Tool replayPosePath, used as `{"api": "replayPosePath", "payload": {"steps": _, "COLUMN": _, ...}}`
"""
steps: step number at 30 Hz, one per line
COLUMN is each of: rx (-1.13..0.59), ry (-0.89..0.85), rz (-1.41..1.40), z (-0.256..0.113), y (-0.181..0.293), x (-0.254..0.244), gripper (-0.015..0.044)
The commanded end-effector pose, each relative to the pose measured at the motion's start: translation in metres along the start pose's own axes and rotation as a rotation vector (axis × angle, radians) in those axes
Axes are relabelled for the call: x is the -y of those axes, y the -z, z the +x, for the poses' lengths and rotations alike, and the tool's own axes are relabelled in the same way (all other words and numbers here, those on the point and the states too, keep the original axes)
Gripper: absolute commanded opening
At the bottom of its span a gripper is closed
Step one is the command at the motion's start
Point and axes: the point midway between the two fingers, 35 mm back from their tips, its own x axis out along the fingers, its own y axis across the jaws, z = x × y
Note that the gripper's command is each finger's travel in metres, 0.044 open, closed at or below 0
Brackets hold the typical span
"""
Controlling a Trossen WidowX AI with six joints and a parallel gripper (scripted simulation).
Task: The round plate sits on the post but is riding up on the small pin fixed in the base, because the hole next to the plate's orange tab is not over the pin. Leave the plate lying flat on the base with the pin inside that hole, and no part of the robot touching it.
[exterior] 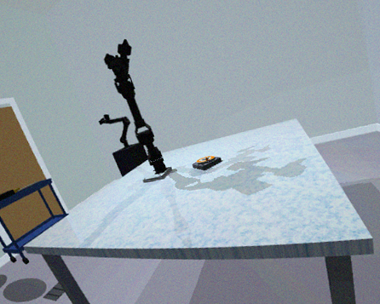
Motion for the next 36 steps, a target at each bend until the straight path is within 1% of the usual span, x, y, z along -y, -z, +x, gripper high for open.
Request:
{"api": "replayPosePath", "payload": {"steps": 1, "rx": -0.004, "ry": -0.005, "rz": -0.006, "z": 0.001, "y": -0.001, "x": -0.004, "gripper": 0.0374}}
{"api": "replayPosePath", "payload": {"steps": 2, "rx": -0.018, "ry": -0.021, "rz": -0.025, "z": 0.005, "y": -0.002, "x": -0.014, "gripper": 0.0347}}
{"api": "replayPosePath", "payload": {"steps": 5, "rx": -0.114, "ry": -0.107, "rz": -0.125, "z": 0.023, "y": 0.004, "x": -0.074, "gripper": 0.0269}}
{"api": "replayPosePath", "payload": {"steps": 8, "rx": -0.186, "ry": -0.154, "rz": -0.18, "z": 0.034, "y": 0.018, "x": -0.108, "gripper": 0.019}}
{"api": "replayPosePath", "payload": {"steps": 10, "rx": -0.214, "ry": -0.168, "rz": -0.198, "z": 0.037, "y": 0.024, "x": -0.119, "gripper": 0.0137}}
{"api": "replayPosePath", "payload": {"steps": 12, "rx": -0.296, "ry": -0.203, "rz": -0.244, "z": 0.046, "y": 0.045, "x": -0.147, "gripper": 0.0085}}
{"api": "replayPosePath", "payload": {"steps": 15, "rx": -0.45, "ry": -0.246, "rz": -0.308, "z": 0.055, "y": 0.091, "x": -0.183, "gripper": 0.0006}}
{"api": "replayPosePath", "payload": {"steps": 16, "rx": -0.505, "ry": -0.256, "rz": -0.325, "z": 0.057, "y": 0.108, "x": -0.192, "gripper": 0.0}}
{"api": "replayPosePath", "payload": {"steps": 18, "rx": -0.542, "ry": -0.263, "rz": -0.336, "z": 0.057, "y": 0.121, "x": -0.197, "gripper": 0.0}}
{"api": "replayPosePath", "payload": {"steps": 21, "rx": -0.71, "ry": -0.279, "rz": -0.374, "z": 0.056, "y": 0.177, "x": -0.212, "gripper": 0.0}}
{"api": "replayPosePath", "payload": {"steps": 24, "rx": -0.903, "ry": -0.274, "rz": -0.396, "z": 0.045, "y": 0.241, "x": -0.214, "gripper": 0.0}}
{"api": "replayPosePath", "payload": {"steps": 26, "rx": -0.951, "ry": -0.273, "rz": -0.394, "z": 0.041, "y": 0.257, "x": -0.213, "gripper": 0.0}}
{"api": "replayPosePath", "payload": {"steps": 29, "rx": -1.163, "ry": -0.248, "rz": -0.373, "z": 0.015, "y": 0.321, "x": -0.203, "gripper": 0.0}}
{"api": "replayPosePath", "payload": {"steps": 32, "rx": -1.356, "ry": -0.2, "rz": -0.336, "z": -0.018, "y": 0.373, "x": -0.186, "gripper": 0.0}}
{"api": "replayPosePath", "payload": {"steps": 34, "rx": -1.398, "ry": -0.18, "rz": -0.333, "z": -0.027, "y": 0.383, "x": -0.179, "gripper": 0.0}}
{"api": "replayPosePath", "payload": {"steps": 36, "rx": -1.513, "ry": -0.118, "rz": -0.32, "z": -0.054, "y": 0.409, "x": -0.158, "gripper": 0.0}}
